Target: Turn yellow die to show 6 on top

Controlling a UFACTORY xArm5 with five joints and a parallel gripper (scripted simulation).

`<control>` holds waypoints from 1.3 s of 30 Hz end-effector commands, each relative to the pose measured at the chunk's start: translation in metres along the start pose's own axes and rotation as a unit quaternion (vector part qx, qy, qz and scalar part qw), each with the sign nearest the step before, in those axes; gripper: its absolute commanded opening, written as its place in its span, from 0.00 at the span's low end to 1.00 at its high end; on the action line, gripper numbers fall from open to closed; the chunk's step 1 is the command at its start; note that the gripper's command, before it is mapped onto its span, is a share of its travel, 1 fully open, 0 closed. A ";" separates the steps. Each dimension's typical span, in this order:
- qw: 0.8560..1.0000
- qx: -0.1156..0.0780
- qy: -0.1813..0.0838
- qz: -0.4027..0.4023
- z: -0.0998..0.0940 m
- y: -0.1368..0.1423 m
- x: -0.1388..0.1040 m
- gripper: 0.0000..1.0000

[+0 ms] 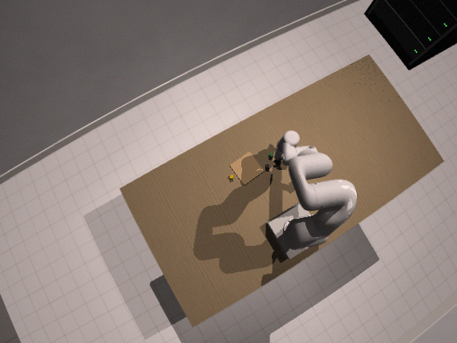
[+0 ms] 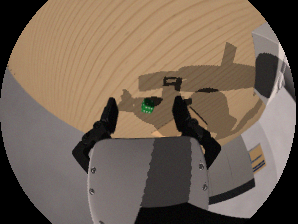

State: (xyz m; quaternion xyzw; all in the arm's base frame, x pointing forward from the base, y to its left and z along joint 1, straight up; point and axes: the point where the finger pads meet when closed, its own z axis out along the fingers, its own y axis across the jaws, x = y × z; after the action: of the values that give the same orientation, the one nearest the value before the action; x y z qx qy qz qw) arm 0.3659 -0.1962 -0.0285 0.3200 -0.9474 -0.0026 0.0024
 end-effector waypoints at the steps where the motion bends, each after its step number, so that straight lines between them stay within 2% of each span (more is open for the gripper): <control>1: 1.000 0.001 -0.001 0.000 -0.001 -0.001 -0.001 1.00; 21: 1.000 0.001 -0.001 0.000 -0.001 0.001 -0.001 1.00; 25: 1.000 0.001 -0.001 0.000 -0.001 0.013 -0.001 1.00; 33: 1.000 0.002 -0.001 0.000 -0.001 0.053 -0.004 1.00; 39: 1.000 0.002 -0.001 0.000 0.000 0.066 -0.004 1.00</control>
State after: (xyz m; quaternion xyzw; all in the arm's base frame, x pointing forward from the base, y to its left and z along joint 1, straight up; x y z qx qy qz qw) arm 0.3344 -0.1504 -0.0293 0.3202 -0.9473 -0.0030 0.0032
